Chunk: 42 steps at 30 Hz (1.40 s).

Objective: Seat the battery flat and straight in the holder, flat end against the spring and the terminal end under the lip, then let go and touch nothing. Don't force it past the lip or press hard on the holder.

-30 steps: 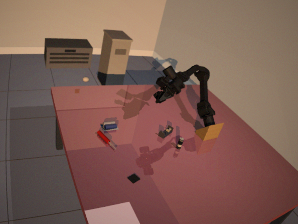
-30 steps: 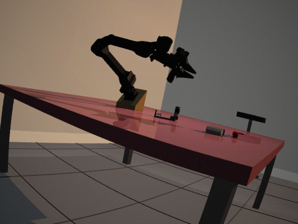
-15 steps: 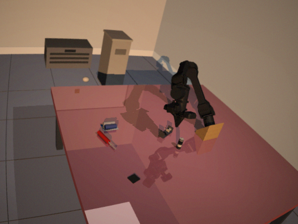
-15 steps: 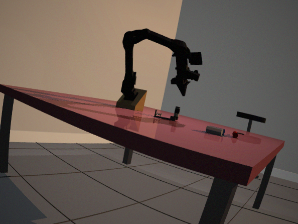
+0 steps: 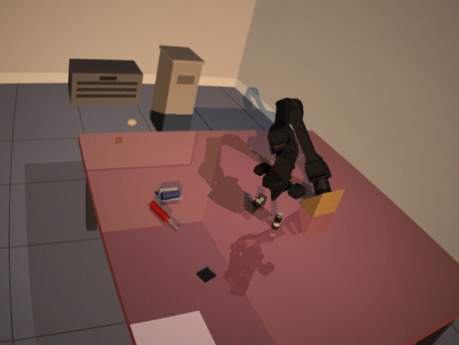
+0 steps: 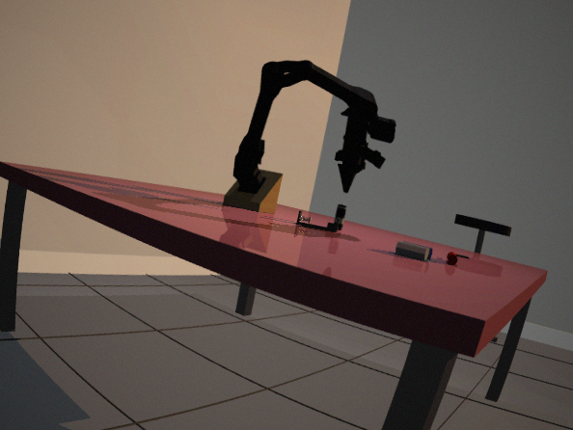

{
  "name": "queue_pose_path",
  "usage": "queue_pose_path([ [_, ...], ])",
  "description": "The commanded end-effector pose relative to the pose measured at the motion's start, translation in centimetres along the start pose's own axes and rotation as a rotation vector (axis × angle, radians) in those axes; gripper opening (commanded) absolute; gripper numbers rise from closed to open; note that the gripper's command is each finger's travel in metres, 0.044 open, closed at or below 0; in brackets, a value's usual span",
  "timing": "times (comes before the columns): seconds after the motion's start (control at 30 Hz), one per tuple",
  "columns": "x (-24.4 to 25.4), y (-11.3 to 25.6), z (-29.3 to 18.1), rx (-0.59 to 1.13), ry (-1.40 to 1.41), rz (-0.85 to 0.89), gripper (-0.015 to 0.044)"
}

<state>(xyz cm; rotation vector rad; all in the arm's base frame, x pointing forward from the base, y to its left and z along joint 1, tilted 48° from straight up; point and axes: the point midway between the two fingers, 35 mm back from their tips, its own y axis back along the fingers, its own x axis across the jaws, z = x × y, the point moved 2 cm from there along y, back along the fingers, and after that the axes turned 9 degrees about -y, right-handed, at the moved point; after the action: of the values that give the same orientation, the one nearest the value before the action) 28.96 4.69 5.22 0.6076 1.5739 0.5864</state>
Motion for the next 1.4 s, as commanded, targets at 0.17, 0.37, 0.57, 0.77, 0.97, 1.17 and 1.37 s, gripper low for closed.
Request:
queue_pose_path([
  [0.17, -0.4, -5.7, -0.6, 0.015, 0.007, -0.014, 0.0000],
  [0.37, 0.2, -5.7, -0.6, 0.015, 0.007, -0.013, 0.0000],
  [0.57, 1.2, -5.7, -0.7, 0.014, 0.008, -0.011, 0.0000],
  [0.77, 2.2, -5.7, -0.8, 0.014, 0.008, -0.010, 0.0000],
  [0.97, 3.1, -5.7, -1.0, 0.014, 0.008, -0.009, 0.0000],
  [1.17, 4.1, -5.7, -1.1, 0.014, 0.008, -0.009, 0.0000],
  [1.37, 5.1, -5.7, -1.4, 0.014, 0.007, -0.009, 0.0000],
])
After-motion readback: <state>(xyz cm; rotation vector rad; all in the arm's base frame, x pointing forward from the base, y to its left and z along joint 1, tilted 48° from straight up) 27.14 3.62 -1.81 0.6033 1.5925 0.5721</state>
